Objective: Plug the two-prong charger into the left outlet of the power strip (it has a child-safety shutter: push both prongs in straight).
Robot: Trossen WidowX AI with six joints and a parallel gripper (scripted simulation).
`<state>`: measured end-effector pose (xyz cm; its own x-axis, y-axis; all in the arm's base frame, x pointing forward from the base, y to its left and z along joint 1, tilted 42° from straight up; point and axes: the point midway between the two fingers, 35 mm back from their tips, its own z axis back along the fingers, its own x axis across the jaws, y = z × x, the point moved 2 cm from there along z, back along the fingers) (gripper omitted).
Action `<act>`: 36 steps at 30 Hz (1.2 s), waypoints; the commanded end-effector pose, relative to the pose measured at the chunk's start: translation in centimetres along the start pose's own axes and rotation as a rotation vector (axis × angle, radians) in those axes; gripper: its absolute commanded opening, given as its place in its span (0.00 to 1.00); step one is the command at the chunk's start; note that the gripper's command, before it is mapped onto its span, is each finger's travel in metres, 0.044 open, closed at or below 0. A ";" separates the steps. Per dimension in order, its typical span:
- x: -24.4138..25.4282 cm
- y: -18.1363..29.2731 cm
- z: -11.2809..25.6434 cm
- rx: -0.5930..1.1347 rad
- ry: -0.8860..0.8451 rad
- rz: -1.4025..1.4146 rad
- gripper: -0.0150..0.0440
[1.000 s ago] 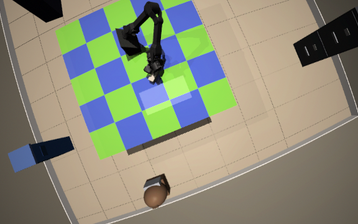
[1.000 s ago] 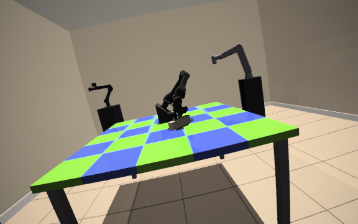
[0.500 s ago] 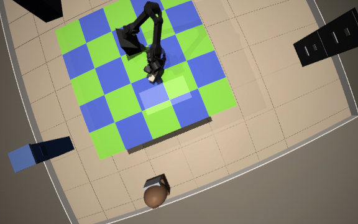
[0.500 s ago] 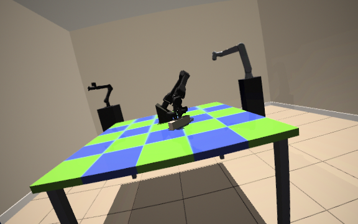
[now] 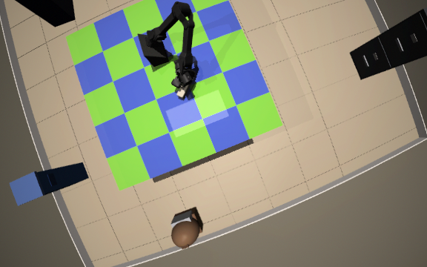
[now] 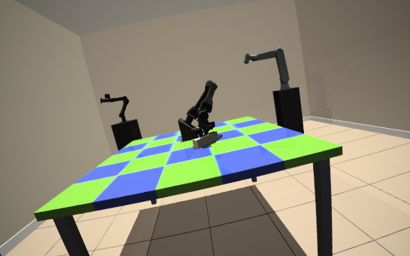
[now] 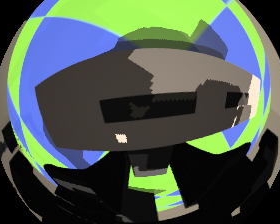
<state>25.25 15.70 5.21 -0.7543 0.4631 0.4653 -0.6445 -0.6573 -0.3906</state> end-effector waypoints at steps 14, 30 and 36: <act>0.0 0.0 0.0 -0.007 0.001 0.005 1.00; -0.1 0.6 0.0 -0.022 -0.001 0.017 1.00; -0.1 0.8 -0.1 -0.028 -0.001 0.021 1.00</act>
<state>24.95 15.25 4.78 -0.7631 0.4550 0.4589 -0.6367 -0.6512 -0.4130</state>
